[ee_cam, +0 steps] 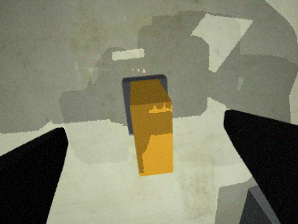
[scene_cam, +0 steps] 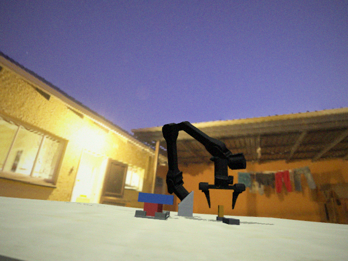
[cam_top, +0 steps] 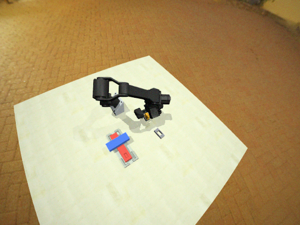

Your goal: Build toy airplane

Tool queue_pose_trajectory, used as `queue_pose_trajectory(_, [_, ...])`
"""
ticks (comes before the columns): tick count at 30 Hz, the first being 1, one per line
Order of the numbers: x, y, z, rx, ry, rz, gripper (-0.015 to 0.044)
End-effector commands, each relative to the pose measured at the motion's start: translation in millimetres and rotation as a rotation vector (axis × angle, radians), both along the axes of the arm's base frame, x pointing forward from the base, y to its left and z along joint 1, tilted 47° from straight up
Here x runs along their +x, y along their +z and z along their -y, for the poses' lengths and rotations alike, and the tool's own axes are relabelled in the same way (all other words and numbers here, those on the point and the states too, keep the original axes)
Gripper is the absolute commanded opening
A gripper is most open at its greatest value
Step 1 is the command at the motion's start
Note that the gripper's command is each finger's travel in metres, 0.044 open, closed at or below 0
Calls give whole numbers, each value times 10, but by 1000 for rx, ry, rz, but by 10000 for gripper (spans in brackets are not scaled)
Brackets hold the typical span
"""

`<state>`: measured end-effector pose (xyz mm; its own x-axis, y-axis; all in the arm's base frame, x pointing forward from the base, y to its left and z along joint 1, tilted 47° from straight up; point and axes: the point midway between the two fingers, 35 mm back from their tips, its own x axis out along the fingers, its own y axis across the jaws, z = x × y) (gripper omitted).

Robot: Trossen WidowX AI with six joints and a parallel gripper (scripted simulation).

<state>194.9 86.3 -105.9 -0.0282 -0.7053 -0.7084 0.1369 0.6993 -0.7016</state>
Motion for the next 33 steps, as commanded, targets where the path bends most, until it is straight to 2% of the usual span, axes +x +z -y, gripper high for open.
queue_pose_trajectory(1, [-17,-56,72,-11,7,-8,440])
queue_pose_trajectory(12, [-32,-152,184,-13,6,-7,440])
queue_pose_trajectory(27, [-32,-152,184,-13,6,-7,46])
queue_pose_trajectory(33, [-32,-152,184,-13,6,-7,6])
